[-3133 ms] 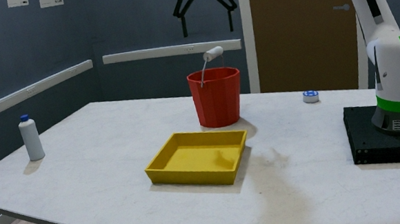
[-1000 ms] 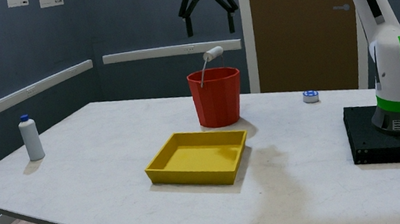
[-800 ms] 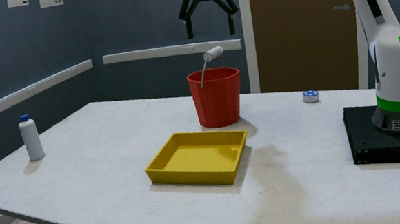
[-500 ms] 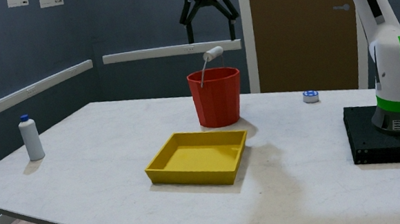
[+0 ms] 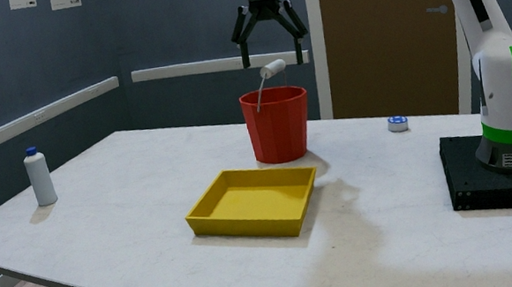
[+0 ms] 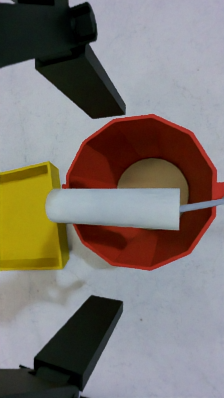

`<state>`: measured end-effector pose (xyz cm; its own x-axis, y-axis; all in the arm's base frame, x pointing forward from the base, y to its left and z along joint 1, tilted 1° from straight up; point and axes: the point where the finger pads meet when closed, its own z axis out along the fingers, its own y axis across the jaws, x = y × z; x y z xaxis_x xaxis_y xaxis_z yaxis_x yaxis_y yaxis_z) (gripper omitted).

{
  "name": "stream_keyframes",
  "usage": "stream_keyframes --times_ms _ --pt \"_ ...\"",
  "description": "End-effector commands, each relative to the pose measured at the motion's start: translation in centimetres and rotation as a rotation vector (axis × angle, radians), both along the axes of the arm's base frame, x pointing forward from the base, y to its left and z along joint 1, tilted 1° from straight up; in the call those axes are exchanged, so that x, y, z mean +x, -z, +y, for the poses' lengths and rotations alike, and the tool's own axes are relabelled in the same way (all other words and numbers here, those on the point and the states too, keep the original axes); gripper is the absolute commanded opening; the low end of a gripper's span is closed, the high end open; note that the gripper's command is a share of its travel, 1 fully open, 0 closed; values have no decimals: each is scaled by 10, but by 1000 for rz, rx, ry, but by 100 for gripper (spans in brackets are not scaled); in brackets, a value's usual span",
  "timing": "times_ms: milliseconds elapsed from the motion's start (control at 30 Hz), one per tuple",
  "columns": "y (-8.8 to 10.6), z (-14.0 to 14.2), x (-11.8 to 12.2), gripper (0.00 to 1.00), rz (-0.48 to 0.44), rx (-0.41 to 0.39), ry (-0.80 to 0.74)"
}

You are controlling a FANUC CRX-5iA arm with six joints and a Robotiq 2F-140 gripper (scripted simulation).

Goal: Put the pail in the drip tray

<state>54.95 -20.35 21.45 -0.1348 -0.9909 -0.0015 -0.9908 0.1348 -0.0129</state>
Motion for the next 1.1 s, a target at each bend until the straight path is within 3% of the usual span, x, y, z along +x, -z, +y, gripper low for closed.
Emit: stream_keyframes --times_ms 0,400,1067 --pt "5 0 0 100 -2 -1 0" --pt "15 0 1 100 -2 -1 0" --pt "16 0 1 100 -2 -1 0"
